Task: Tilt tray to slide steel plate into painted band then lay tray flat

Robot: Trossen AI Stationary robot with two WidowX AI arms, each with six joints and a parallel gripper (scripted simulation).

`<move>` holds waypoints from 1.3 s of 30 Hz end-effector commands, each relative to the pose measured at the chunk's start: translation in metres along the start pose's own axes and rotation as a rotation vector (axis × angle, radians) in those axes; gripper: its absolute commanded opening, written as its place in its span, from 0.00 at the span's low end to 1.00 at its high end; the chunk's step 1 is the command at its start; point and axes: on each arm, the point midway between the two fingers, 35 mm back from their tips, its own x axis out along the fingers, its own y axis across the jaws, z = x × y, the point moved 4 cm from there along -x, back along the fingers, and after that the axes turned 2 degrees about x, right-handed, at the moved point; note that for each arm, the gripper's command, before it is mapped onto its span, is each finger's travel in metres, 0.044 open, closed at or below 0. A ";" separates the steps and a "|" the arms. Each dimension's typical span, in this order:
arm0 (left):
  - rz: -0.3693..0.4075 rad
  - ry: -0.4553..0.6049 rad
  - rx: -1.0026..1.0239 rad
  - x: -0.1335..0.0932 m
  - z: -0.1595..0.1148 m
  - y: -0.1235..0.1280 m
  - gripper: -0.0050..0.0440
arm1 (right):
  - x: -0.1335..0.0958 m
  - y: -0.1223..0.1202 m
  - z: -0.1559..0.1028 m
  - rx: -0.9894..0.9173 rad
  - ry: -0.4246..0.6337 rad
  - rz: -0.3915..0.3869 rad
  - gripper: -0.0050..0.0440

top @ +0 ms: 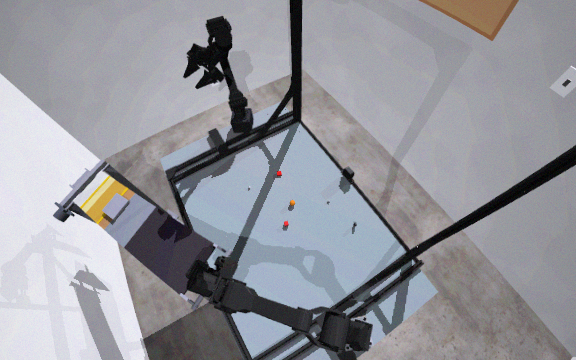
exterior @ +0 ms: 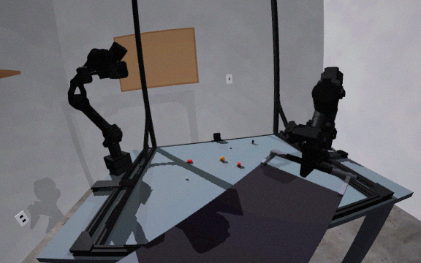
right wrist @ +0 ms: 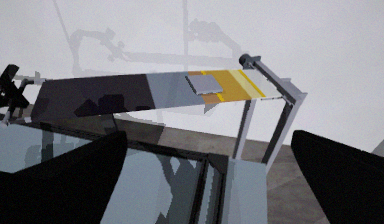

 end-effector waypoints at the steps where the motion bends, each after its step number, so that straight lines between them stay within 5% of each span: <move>1: 0.058 0.006 0.000 -0.020 -0.001 0.018 0.10 | 0.000 0.000 0.000 0.003 -0.002 -0.002 1.00; 39: 0.103 0.007 0.000 -0.037 -0.001 0.036 0.10 | 0.000 0.000 0.000 0.003 -0.002 -0.002 1.00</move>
